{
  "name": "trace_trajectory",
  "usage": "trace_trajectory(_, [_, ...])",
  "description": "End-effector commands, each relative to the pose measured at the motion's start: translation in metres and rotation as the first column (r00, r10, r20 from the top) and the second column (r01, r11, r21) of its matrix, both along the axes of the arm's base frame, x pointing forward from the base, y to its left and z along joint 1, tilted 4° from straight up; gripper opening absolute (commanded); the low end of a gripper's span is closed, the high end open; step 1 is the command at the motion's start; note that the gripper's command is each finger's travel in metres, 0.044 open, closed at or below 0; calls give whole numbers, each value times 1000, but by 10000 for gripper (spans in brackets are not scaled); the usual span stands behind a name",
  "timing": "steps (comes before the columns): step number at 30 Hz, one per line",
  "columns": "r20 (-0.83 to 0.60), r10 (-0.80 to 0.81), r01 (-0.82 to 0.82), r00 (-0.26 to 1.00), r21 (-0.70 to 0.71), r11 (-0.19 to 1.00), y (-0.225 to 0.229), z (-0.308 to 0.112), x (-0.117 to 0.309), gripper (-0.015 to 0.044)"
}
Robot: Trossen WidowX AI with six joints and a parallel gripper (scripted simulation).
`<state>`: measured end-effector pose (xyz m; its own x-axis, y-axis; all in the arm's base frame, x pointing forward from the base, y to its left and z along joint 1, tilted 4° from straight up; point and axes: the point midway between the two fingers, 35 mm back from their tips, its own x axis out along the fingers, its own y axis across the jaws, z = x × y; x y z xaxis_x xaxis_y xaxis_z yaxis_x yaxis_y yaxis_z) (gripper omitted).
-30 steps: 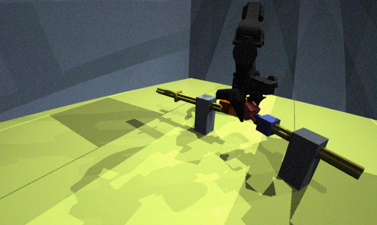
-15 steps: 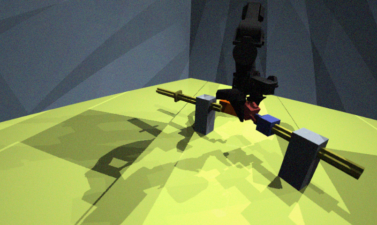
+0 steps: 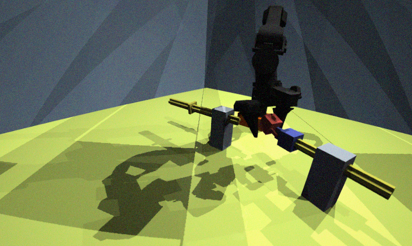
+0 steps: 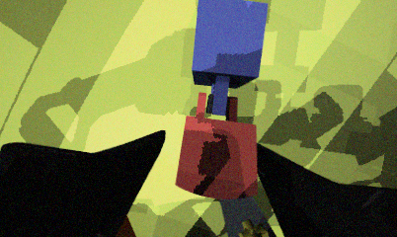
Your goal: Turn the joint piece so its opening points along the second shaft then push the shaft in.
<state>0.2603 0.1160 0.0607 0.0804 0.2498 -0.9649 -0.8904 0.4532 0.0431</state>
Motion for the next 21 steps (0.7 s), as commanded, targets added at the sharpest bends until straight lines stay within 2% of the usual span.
trace_trajectory(1, [1,0,0,1000,-1,1000,0,0,0,440])
trace_trajectory(9, [-12,-1,1,1000,-18,1000,0,1,0,440])
trace_trajectory(21, [-189,-20,-49,982,-353,934,2,24,2,440])
